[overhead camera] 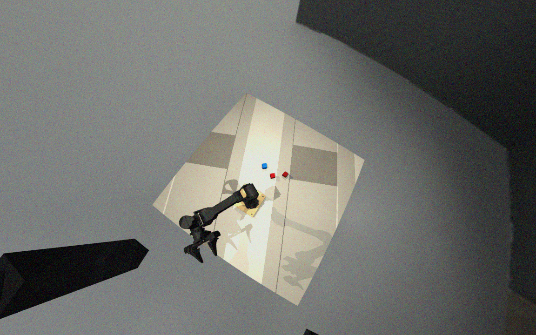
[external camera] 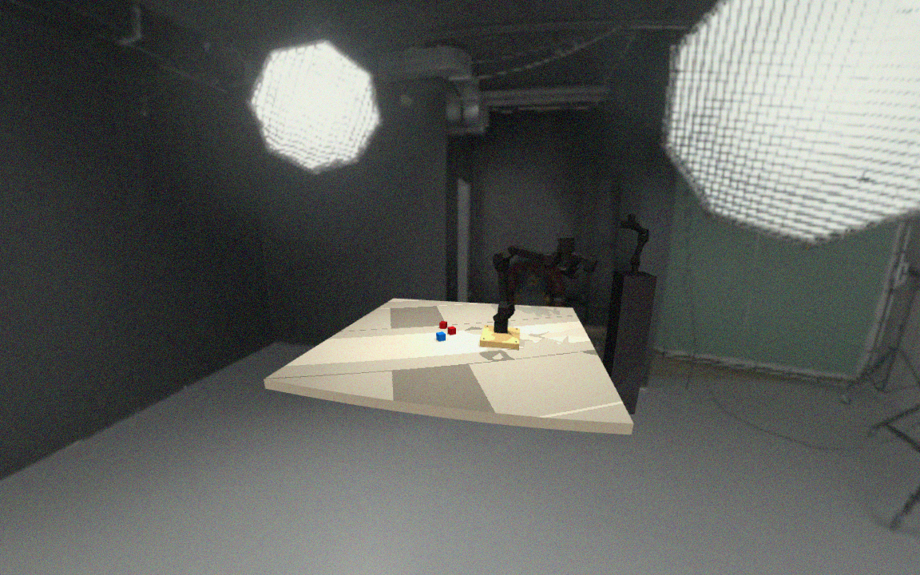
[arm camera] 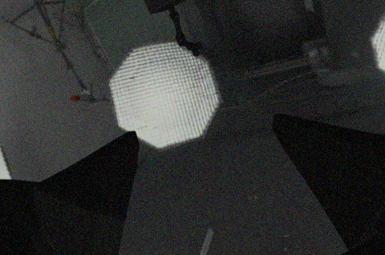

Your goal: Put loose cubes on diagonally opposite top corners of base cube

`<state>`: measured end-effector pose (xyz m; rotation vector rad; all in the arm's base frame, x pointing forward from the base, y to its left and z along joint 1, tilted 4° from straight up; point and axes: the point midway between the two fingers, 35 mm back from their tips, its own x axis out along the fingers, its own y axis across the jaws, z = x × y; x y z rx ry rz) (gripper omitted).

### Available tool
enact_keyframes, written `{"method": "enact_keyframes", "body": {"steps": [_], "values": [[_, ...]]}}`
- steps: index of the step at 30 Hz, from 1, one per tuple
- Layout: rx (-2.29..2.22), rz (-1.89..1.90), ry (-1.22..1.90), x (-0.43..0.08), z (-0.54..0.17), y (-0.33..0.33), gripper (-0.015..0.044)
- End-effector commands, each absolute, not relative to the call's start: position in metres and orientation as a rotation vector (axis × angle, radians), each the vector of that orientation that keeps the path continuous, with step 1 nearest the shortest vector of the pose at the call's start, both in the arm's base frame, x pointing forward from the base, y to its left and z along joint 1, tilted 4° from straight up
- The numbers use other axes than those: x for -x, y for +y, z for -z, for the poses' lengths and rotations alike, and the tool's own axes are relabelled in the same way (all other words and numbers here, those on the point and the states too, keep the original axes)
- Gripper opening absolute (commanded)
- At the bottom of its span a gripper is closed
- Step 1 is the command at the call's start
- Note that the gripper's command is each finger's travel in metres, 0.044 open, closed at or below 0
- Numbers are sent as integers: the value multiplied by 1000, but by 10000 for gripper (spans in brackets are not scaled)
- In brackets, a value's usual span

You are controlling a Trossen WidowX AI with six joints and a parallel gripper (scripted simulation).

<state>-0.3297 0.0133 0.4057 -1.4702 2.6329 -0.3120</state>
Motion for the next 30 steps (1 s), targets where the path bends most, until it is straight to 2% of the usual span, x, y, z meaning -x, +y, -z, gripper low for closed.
{"method": "enact_keyframes", "body": {"steps": [1, 5, 17, 30], "values": [[1459, 324, 2634, 330, -405, 15, 374], [1235, 559, 2645, 337, -400, 50, 269], [445, 1417, 2521, 318, -374, 183, 265], [-344, 2340, 2079, 230, -334, 310, 265]]}}
